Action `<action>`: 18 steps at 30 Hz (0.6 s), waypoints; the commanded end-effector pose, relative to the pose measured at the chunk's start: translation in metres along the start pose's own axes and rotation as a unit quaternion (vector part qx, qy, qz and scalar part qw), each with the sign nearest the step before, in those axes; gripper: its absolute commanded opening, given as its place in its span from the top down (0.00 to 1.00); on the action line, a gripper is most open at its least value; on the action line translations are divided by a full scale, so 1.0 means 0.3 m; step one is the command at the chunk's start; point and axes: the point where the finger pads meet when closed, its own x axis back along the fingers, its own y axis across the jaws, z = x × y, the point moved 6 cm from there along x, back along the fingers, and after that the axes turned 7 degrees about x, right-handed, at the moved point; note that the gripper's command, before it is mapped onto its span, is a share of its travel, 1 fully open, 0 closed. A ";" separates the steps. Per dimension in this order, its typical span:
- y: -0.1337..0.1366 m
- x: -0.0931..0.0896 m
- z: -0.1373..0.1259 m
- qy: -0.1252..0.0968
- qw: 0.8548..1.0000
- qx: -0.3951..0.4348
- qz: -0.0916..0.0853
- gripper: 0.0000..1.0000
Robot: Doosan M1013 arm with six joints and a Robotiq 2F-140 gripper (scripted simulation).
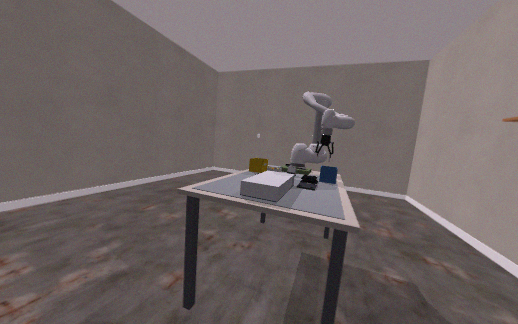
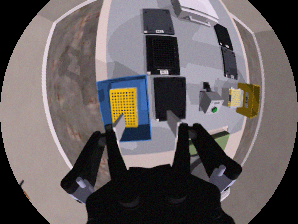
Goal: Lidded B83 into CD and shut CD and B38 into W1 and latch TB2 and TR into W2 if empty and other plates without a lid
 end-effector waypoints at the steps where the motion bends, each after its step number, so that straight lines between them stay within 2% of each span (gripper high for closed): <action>1: 0.053 0.005 -0.011 0.000 1.000 0.000 0.000 0.42; 10: 0.144 0.011 -0.032 0.000 1.000 0.000 0.000 0.45; 11: 0.157 0.012 -0.035 0.000 1.000 0.000 0.000 1.00; 18: 0.248 0.018 -0.055 0.000 1.000 0.000 0.000 1.00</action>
